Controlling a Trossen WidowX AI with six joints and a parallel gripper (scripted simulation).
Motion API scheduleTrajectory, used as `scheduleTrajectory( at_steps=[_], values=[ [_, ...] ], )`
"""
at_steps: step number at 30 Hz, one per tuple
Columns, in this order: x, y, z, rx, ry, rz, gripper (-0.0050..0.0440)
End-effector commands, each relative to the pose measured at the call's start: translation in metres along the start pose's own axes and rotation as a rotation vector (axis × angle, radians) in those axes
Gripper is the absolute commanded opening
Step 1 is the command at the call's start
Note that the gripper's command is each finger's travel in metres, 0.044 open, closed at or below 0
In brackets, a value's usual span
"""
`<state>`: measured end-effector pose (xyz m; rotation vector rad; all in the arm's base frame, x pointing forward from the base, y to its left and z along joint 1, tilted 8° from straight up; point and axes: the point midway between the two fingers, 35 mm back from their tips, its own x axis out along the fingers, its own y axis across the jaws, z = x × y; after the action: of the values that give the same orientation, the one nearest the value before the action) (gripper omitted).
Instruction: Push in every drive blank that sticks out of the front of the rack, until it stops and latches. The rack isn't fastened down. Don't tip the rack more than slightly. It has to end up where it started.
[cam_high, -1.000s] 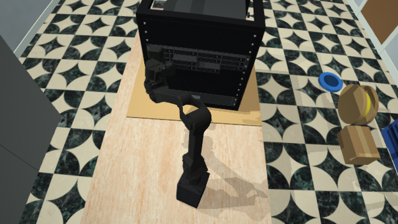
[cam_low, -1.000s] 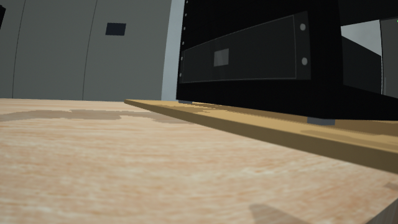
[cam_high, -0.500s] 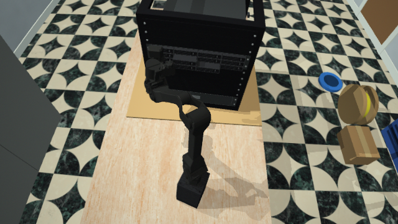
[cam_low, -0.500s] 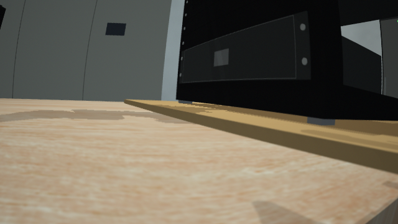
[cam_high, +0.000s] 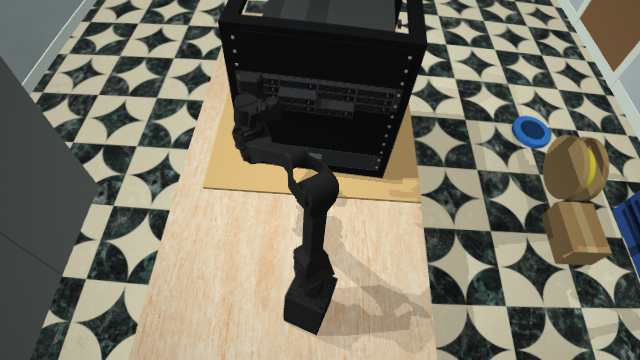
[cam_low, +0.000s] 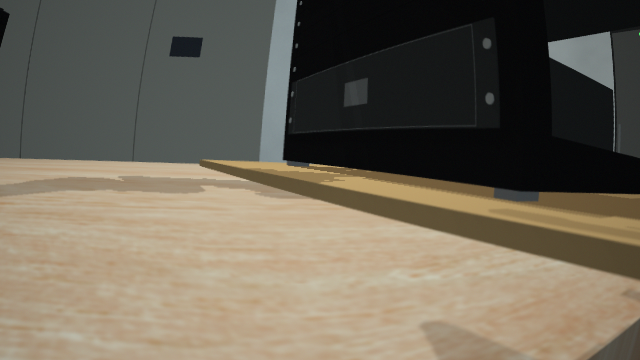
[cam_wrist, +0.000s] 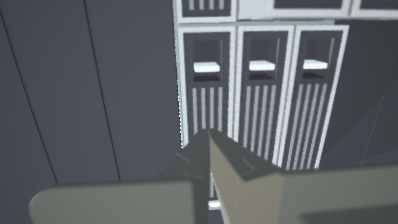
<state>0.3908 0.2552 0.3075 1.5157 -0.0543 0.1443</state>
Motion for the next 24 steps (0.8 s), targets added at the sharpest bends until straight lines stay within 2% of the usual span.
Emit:
scheduleTrajectory(
  at_steps=[1, 24],
  values=[
    [0.0026, 0.0069, -0.0006, 0.015, 0.002, 0.013, -0.005],
    [0.0068, 0.0067, -0.0006, 0.015, 0.002, 0.013, -0.005]
  ],
)
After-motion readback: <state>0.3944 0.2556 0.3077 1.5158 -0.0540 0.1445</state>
